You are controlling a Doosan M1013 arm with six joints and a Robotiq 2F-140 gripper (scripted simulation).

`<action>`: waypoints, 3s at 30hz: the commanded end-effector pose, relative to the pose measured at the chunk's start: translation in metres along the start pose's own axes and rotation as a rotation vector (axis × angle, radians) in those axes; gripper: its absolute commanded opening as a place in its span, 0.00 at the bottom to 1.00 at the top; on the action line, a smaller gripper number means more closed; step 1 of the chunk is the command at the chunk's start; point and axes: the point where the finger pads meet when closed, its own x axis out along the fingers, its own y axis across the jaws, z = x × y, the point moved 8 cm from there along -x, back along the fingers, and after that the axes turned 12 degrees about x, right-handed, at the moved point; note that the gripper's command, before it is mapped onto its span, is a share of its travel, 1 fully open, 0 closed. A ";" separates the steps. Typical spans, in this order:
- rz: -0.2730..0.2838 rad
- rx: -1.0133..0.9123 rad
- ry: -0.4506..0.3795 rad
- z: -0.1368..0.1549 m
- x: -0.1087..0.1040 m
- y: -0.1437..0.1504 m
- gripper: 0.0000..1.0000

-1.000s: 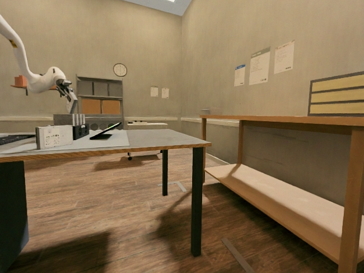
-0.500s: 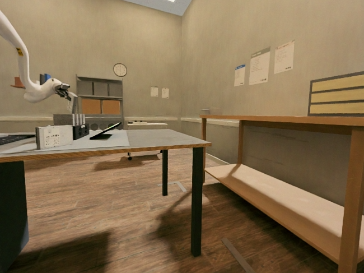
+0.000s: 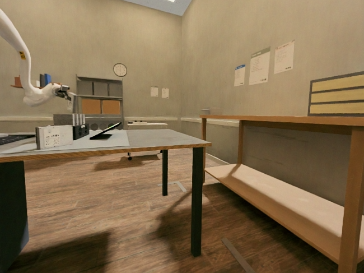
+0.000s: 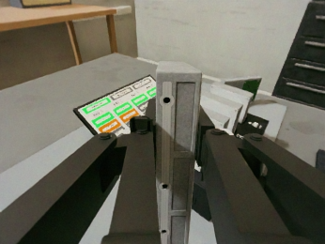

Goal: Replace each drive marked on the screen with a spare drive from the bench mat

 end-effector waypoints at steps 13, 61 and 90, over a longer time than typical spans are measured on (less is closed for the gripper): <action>-0.061 0.003 0.277 0.021 0.002 0.004 0.10; -0.062 0.003 0.281 0.022 0.002 0.005 0.10; -0.062 0.003 0.281 0.023 -0.006 0.012 0.10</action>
